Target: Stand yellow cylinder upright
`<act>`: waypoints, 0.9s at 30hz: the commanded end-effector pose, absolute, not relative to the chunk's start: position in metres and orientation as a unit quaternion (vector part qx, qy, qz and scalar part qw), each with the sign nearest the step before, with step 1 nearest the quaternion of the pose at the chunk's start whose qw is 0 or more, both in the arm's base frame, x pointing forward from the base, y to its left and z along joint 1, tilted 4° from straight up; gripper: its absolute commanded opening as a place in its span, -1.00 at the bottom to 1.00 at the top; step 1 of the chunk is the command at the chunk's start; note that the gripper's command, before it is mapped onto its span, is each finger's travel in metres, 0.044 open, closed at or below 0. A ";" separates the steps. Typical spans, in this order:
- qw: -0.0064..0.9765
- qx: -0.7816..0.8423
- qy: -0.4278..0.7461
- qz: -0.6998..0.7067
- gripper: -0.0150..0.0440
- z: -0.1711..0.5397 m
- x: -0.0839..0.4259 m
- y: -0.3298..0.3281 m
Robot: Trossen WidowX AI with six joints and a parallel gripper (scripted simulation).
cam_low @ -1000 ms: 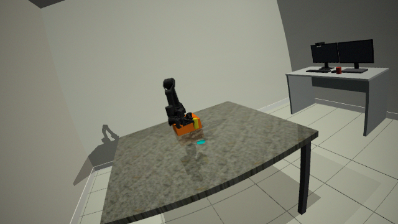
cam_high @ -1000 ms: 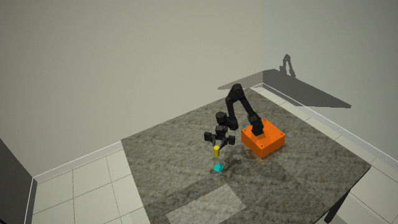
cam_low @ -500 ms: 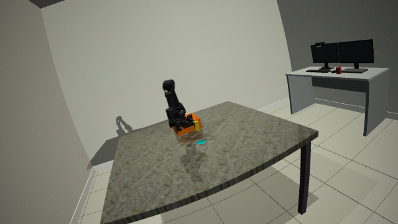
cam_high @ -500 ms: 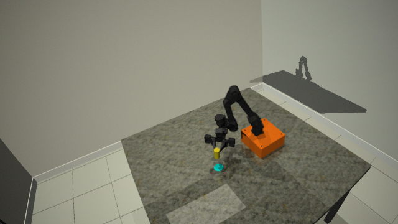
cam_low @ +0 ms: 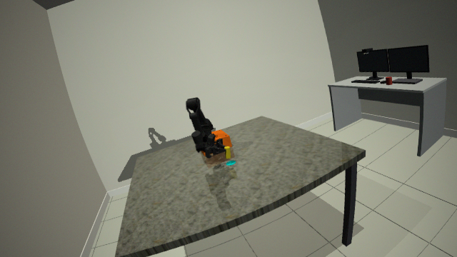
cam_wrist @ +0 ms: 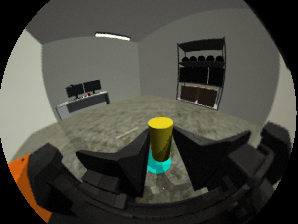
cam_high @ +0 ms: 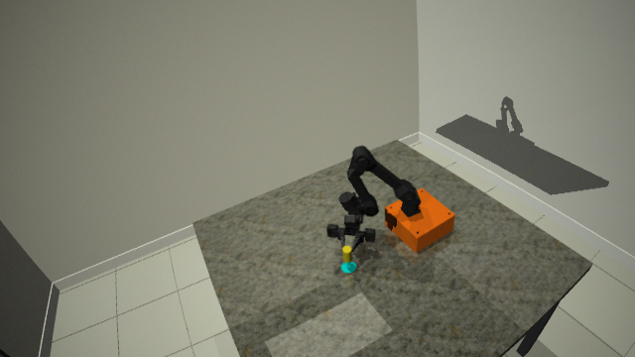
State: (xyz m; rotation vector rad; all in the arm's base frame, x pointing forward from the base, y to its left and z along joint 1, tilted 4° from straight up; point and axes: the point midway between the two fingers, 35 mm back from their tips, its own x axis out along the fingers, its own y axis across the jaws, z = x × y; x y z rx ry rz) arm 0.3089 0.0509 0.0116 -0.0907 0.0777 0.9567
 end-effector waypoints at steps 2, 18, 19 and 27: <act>0.884 -0.053 0.039 0.463 -0.14 -0.002 0.310 0.052; 0.880 -0.057 0.049 0.469 -0.14 -0.019 0.312 0.061; 0.880 -0.057 0.049 0.469 -0.14 -0.019 0.312 0.061; 0.880 -0.057 0.049 0.469 0.40 -0.019 0.312 0.061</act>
